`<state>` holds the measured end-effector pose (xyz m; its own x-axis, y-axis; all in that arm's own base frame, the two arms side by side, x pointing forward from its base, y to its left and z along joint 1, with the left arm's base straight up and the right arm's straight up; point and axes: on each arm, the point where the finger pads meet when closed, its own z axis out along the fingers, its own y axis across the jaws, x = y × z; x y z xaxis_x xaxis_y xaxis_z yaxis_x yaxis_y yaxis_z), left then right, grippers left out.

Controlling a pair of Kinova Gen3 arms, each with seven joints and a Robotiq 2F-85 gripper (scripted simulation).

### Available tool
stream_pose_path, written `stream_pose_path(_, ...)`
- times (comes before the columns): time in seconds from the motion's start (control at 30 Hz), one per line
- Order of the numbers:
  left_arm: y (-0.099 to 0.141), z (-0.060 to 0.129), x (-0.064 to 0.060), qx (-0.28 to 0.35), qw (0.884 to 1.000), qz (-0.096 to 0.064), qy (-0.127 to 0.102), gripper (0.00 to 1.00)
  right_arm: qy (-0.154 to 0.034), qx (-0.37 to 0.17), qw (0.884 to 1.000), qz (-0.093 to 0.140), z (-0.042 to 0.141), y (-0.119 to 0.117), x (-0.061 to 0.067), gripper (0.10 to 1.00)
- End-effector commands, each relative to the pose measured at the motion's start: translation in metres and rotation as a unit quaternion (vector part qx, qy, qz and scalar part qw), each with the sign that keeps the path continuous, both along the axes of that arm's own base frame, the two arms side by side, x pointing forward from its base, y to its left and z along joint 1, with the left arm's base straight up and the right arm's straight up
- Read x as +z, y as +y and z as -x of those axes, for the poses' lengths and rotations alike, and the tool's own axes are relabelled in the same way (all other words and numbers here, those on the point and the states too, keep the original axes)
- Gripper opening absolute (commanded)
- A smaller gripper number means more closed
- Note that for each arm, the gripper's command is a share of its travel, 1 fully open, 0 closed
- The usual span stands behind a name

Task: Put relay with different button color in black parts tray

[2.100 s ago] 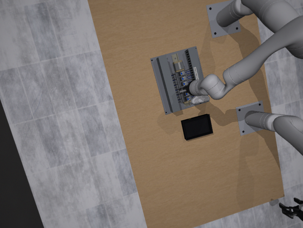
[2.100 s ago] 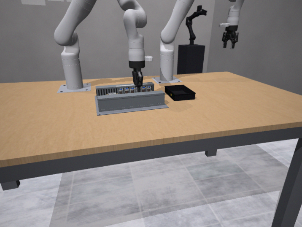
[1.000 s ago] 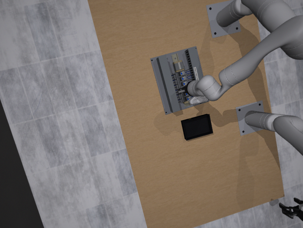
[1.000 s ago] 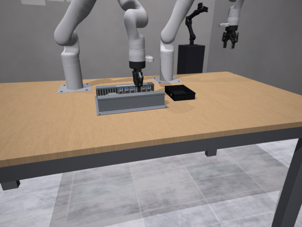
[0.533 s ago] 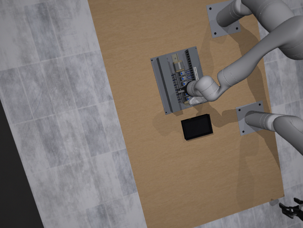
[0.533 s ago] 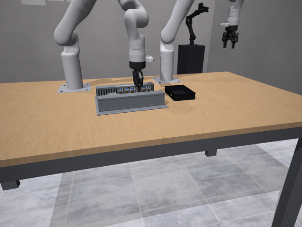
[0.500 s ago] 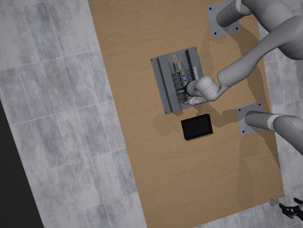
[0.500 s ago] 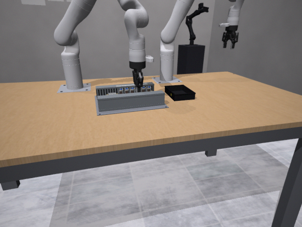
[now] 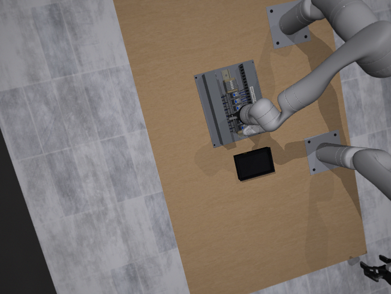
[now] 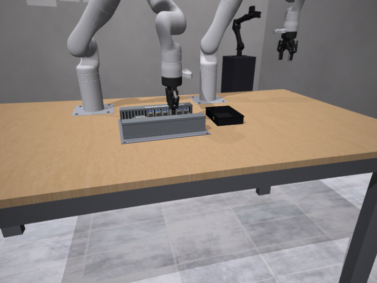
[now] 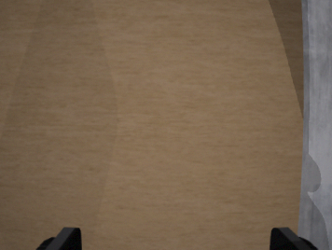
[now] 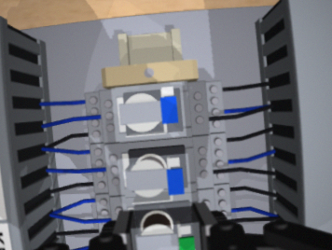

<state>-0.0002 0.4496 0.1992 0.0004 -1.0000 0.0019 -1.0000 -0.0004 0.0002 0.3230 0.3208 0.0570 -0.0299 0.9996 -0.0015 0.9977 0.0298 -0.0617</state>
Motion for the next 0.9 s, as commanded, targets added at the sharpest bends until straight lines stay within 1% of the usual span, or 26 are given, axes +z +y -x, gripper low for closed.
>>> stream_pose_path(0.0, 0.0004, 0.0000, 0.0008, 0.000, 1.000, -0.001, 0.000, 1.000, 0.002, 0.000, 1.000, -0.001, -0.0005, 0.0004, 0.0008, 0.099)
stream_pose_path(0.17, 0.0004, 0.0000, 0.0008, 0.000, 1.000, -0.001, 0.000, 1.000, 0.008, 0.000, 1.000, -0.001, -0.0008, 0.0004, 0.0008, 0.099)
stream_pose_path(0.37, 0.0004, 0.0000, 0.0008, 0.000, 1.000, -0.001, 0.000, 1.000, 0.010, 0.000, 1.000, 0.000, -0.0009, 0.0004, 0.0008, 0.099)
stream_pose_path(0.73, 0.0004, 0.0000, 0.0008, 0.000, 1.000, -0.001, 0.000, 1.000, 0.021, 0.000, 1.000, 0.000, -0.0015, 0.0005, 0.0009, 0.099)
stream_pose_path(0.87, 0.0004, 0.0000, 0.0008, 0.000, 1.000, -0.001, 0.000, 1.000, 0.022, 0.000, 1.000, 0.000, -0.0015, 0.0005, 0.0009, 0.099)
